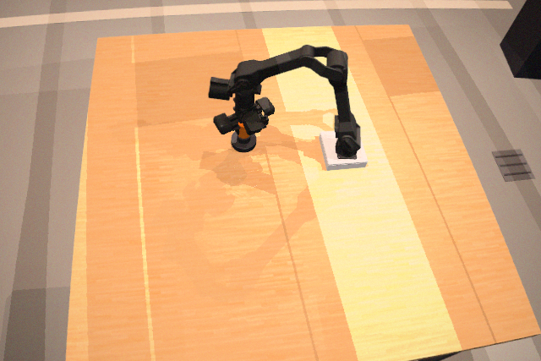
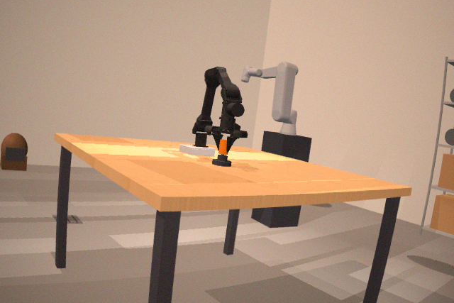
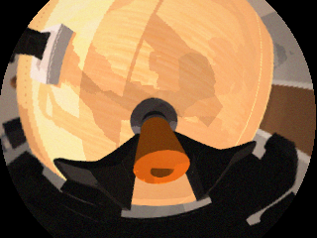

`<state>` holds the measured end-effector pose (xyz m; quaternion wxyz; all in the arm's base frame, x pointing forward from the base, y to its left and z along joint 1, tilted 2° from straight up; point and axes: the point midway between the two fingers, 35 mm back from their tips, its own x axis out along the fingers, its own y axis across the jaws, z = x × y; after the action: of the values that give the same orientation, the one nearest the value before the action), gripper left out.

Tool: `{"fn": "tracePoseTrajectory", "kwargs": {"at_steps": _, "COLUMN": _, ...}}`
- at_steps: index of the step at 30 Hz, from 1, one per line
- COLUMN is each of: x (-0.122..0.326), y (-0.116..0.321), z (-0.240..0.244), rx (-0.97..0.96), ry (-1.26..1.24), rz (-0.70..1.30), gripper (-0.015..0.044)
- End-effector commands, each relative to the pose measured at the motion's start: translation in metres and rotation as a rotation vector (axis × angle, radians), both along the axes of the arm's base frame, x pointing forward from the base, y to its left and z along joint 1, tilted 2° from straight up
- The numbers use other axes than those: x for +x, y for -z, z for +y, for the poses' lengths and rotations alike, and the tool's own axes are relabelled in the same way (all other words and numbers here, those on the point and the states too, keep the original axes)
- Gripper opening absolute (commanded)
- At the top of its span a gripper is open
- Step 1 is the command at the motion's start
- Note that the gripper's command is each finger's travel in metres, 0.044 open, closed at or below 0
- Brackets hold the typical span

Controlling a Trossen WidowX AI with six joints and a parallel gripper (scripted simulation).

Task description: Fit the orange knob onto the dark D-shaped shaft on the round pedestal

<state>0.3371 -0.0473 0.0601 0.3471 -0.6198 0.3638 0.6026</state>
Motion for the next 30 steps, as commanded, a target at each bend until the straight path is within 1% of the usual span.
{"fn": "tracePoseTrajectory", "kwargs": {"at_steps": 1, "x": -0.0001, "y": 0.0036, "z": -0.0024, "rx": -0.006, "ry": -0.028, "rz": 0.002, "gripper": 0.0}}
{"fn": "tracePoseTrajectory", "kwargs": {"at_steps": 8, "x": 0.0001, "y": 0.0068, "z": -0.0024, "rx": -0.006, "ry": -0.075, "rz": 0.003, "gripper": 0.0}}
{"fn": "tracePoseTrajectory", "kwargs": {"at_steps": 16, "x": -0.0003, "y": 0.005, "z": -0.0007, "rx": 0.0, "ry": -0.056, "rz": 0.003, "gripper": 0.0}}
{"fn": "tracePoseTrajectory", "kwargs": {"at_steps": 30, "x": -0.0003, "y": 0.005, "z": -0.0007, "rx": 0.0, "ry": -0.056, "rz": 0.003, "gripper": 0.0368}}
